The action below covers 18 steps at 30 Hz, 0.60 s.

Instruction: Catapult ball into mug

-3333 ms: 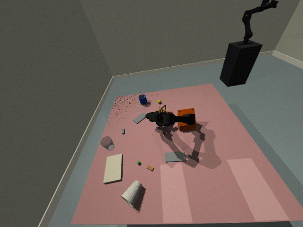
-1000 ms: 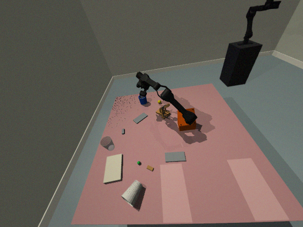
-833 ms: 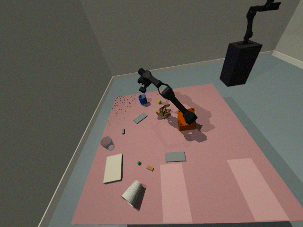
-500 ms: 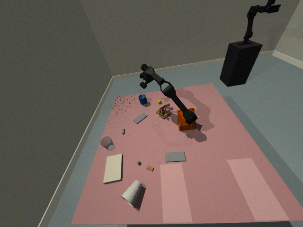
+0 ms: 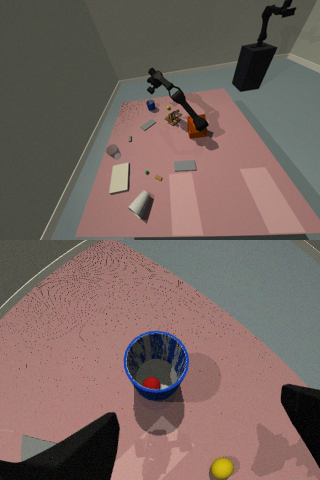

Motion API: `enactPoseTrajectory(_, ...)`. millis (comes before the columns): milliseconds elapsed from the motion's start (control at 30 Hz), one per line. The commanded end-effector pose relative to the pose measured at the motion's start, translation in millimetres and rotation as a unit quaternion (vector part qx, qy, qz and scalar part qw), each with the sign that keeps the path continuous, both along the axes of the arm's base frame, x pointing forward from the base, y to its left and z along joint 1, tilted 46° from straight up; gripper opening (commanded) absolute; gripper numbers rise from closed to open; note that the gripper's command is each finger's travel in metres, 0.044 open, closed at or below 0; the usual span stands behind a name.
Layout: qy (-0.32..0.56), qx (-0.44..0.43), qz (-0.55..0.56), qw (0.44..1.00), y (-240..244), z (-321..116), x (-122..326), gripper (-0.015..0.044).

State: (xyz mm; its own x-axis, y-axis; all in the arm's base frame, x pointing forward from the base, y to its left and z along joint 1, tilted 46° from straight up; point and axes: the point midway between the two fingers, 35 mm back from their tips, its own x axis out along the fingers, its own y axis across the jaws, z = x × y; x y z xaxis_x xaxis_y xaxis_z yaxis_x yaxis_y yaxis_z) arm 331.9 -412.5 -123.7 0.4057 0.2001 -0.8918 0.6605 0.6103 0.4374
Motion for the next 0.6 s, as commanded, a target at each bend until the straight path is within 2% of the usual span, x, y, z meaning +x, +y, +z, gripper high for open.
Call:
enactPoseTrajectory(0,-0.004,-0.003,-0.002,1.0,-1.9,1.8,2.2,0.044)
enactPoseTrajectory(567,0.0,0.0,0.0,1.0,-0.1,0.0,0.0,0.044)
